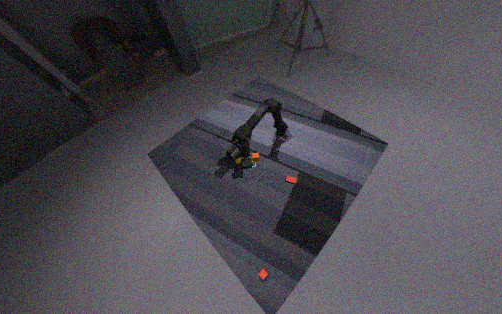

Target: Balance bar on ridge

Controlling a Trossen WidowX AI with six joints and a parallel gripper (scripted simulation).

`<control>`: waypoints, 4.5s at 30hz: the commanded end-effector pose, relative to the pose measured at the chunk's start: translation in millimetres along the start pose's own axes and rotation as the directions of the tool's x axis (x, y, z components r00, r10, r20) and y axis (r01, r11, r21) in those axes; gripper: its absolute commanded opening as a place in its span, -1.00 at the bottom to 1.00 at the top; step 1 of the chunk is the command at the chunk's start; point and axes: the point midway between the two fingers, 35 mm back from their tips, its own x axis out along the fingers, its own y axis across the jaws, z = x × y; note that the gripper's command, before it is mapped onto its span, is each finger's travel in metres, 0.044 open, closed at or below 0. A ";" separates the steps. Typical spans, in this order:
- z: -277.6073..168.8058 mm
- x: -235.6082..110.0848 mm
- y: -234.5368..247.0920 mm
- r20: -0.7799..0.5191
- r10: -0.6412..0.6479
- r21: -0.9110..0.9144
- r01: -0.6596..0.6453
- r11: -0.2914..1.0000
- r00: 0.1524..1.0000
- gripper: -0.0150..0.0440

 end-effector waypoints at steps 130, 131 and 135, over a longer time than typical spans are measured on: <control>0.7 1.3 0.0 0.002 0.002 0.001 -0.002 1.000 1.000 0.09; 0.7 1.3 0.0 0.002 0.002 0.001 -0.002 1.000 1.000 0.14; 0.7 1.3 0.0 0.002 0.002 0.001 -0.002 1.000 1.000 0.14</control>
